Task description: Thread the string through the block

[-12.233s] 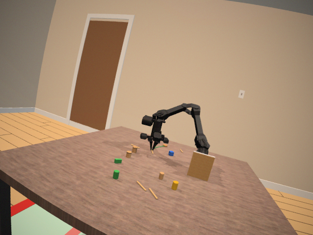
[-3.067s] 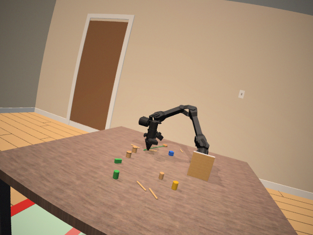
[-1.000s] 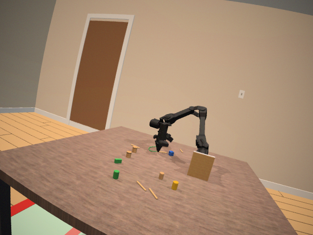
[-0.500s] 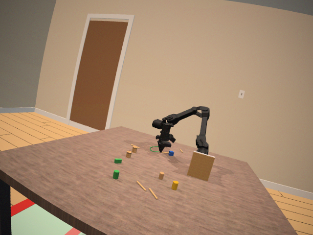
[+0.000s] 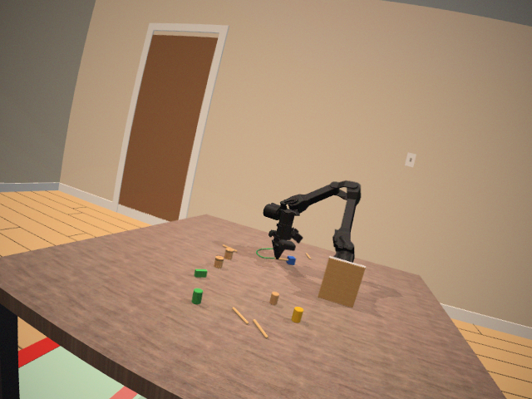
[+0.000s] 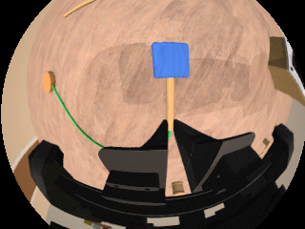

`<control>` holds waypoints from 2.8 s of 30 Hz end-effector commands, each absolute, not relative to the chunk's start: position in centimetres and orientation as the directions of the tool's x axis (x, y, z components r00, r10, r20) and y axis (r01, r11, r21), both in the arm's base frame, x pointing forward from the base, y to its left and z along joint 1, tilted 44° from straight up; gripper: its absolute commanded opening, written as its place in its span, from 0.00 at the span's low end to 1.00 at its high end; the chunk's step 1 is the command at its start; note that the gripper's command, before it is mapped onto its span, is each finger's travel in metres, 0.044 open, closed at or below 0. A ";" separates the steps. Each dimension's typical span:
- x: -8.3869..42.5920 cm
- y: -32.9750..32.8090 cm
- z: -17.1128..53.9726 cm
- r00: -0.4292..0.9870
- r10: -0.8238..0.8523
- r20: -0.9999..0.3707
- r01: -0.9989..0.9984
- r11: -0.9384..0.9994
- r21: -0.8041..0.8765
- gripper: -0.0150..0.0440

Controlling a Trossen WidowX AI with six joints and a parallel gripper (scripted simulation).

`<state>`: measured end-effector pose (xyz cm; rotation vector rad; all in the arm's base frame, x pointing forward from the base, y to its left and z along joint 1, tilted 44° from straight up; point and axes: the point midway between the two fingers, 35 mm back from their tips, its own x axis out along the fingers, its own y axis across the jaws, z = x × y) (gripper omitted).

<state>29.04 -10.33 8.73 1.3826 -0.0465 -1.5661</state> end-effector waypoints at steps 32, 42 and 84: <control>26.1 -12.5 10.1 0.158 -0.674 -0.722 0.629 -0.495 0.600 0.47; 24.8 -7.1 15.8 0.157 -0.671 -0.724 0.630 -0.497 0.597 0.47; 21.3 -9.9 17.2 0.153 -0.674 -0.723 -0.228 0.688 -0.689 0.47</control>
